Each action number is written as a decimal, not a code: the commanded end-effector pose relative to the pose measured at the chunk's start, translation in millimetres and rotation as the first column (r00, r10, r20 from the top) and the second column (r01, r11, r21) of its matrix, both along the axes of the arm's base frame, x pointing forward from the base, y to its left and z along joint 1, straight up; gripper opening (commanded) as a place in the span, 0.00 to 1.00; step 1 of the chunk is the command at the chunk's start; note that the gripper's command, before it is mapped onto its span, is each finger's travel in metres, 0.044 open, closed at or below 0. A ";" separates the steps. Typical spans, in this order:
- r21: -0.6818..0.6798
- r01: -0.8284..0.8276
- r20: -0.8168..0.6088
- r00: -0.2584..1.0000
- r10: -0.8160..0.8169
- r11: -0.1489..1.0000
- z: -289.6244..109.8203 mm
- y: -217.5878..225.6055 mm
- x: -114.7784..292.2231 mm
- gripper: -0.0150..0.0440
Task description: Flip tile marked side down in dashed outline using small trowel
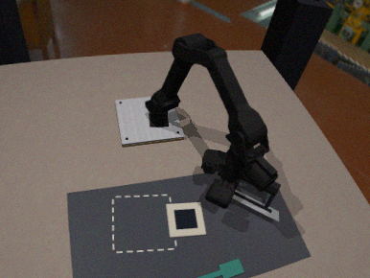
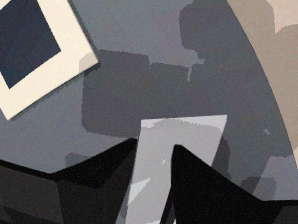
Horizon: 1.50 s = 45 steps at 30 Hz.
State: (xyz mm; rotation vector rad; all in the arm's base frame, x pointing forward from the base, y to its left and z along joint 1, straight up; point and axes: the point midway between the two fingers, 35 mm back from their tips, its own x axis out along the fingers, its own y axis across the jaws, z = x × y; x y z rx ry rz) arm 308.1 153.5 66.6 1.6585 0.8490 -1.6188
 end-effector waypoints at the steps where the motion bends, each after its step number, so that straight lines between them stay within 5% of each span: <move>1: 0.004 -0.005 0.004 1.000 0.005 1.000 17.9 0.4 -0.2 0.42; 20: 0.006 -0.002 0.013 1.000 0.002 1.000 41.6 -0.8 -2.2 0.42; 24: 0.006 -0.002 0.013 1.000 0.002 1.000 41.5 -0.9 -2.2 0.25; 37: 0.006 -0.002 0.013 1.000 0.002 1.000 41.5 -0.9 -2.2 0.25; 41: 0.006 -0.002 0.013 1.000 0.002 1.000 41.5 -0.9 -2.2 0.42; 45: 0.005 -0.002 0.013 1.000 0.002 1.000 41.6 -0.9 -2.2 0.42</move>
